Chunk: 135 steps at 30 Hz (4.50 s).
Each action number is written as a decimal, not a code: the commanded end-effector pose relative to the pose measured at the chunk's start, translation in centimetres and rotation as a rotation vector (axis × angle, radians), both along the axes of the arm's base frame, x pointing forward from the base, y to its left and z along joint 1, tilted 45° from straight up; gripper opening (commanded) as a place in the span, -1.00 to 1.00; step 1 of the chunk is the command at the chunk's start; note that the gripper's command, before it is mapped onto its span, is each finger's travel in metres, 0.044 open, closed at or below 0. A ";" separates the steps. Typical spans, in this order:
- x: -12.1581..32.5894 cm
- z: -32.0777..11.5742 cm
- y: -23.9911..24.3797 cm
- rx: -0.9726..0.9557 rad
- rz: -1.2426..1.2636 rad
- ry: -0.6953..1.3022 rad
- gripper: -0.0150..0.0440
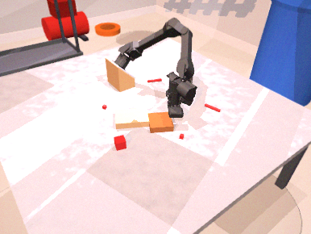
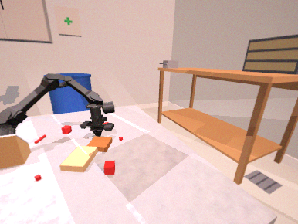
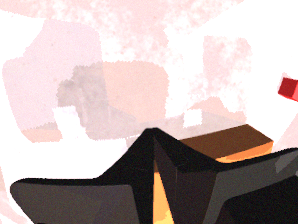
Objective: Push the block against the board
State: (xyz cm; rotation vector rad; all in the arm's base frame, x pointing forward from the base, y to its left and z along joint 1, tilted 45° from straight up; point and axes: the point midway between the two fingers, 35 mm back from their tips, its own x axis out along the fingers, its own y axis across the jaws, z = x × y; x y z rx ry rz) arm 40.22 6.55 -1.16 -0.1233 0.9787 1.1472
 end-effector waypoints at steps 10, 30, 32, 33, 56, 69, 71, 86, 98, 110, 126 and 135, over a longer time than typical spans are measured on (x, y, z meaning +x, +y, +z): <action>0.7 0.4 0.6 -0.006 0.001 0.010 -0.49; 2.5 2.4 2.4 -0.003 0.001 0.009 -0.49; 2.7 2.6 2.6 -0.003 0.001 0.009 -0.49; 2.7 2.7 2.7 -0.002 0.001 0.009 -0.49; 3.4 3.8 -3.8 -0.001 -0.198 0.203 -0.49; 5.0 1.1 -6.9 0.027 -0.515 0.515 -0.49; 5.2 0.7 -7.4 0.031 -0.564 0.563 -0.49; 6.0 -2.8 -11.1 0.069 -0.927 0.925 -0.49; 6.2 -4.2 -12.0 0.081 -1.035 1.033 -0.49; 6.5 -7.8 -8.3 0.083 -1.034 1.034 -0.49; 5.0 -7.1 -7.5 0.083 -1.033 1.035 -0.49; 4.1 -6.8 -7.1 0.083 -1.033 1.036 -0.49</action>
